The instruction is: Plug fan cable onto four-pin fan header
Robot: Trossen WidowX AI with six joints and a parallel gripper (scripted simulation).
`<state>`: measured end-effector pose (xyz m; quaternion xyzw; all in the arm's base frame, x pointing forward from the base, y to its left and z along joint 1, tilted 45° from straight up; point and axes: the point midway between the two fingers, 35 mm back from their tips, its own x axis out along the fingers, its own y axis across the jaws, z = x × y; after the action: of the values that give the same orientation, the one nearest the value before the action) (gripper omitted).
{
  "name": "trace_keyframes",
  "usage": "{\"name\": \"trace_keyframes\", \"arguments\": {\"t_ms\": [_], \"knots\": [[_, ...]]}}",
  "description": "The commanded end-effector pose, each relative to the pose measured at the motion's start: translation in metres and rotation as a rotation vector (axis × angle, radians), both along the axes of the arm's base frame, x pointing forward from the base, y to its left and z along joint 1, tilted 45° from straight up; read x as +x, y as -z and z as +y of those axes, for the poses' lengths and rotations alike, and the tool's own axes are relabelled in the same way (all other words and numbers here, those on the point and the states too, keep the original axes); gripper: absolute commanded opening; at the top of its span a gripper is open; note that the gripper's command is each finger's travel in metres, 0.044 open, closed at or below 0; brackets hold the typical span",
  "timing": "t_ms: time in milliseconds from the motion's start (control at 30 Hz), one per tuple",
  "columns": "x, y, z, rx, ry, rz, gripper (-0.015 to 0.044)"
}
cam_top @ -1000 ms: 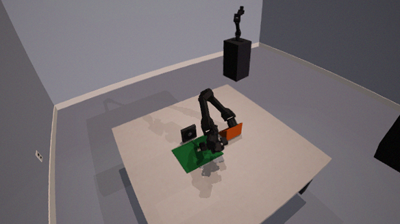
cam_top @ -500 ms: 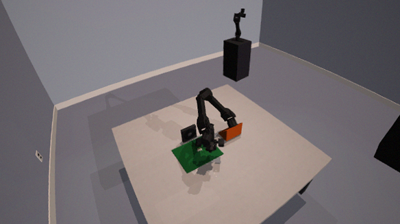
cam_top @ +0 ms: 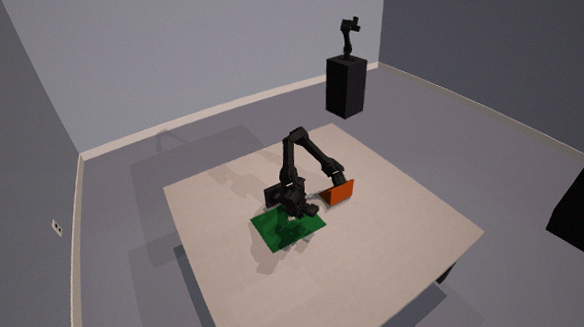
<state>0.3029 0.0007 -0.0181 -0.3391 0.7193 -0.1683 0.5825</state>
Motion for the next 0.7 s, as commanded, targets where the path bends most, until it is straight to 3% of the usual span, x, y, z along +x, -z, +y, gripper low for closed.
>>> {"name": "trace_keyframes", "arguments": {"t_ms": [0, 533, 667], "knots": [[0.003, -0.008, -0.009, -0.017, 0.098, -0.093, 0.0000], [0.008, -0.037, -0.043, -0.079, 0.494, -0.470, 0.0000], [0.008, -0.038, -0.046, -0.081, 0.511, -0.486, 0.0000]]}}
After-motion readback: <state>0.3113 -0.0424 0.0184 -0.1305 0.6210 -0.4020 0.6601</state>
